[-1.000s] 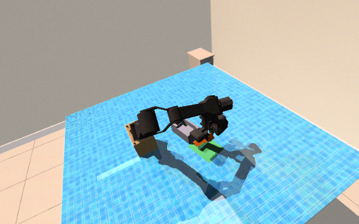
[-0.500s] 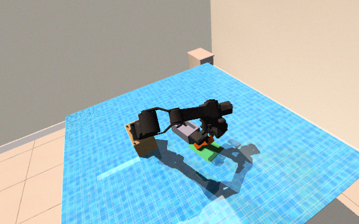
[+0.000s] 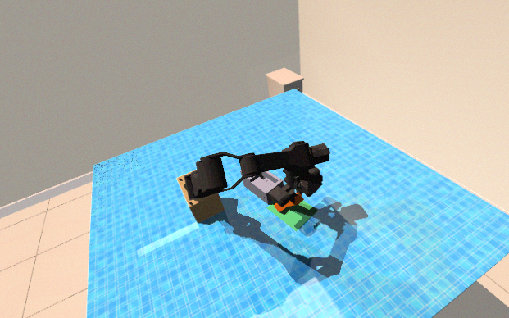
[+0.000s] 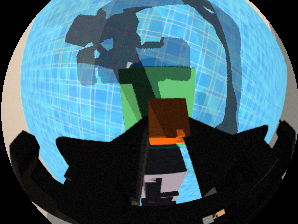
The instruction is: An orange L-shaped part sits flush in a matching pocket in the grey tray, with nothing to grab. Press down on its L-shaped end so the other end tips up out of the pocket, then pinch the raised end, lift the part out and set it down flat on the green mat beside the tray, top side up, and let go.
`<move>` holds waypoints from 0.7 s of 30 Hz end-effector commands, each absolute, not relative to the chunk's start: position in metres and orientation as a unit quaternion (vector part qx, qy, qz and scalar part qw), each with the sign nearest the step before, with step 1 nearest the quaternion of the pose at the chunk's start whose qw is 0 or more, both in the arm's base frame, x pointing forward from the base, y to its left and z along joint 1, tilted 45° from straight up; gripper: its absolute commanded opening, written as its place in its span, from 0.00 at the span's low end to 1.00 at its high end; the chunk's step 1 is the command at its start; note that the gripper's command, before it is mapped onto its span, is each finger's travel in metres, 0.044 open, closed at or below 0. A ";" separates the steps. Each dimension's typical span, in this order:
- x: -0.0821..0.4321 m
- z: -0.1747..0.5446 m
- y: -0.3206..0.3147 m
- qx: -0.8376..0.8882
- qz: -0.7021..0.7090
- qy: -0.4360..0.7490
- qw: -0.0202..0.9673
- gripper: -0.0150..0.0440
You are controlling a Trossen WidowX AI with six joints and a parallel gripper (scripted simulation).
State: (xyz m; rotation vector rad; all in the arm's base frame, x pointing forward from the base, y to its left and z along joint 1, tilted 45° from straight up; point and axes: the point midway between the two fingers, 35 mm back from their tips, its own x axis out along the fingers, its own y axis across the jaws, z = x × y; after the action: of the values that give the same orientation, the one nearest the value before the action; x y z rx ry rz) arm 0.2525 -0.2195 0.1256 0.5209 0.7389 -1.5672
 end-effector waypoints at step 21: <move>0.267 0.179 -0.160 0.226 -0.673 0.331 0.622 0.93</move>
State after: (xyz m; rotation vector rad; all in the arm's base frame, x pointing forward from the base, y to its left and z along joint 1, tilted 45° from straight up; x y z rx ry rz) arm 0.2668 -0.1613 0.1801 0.5246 0.7542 -1.5510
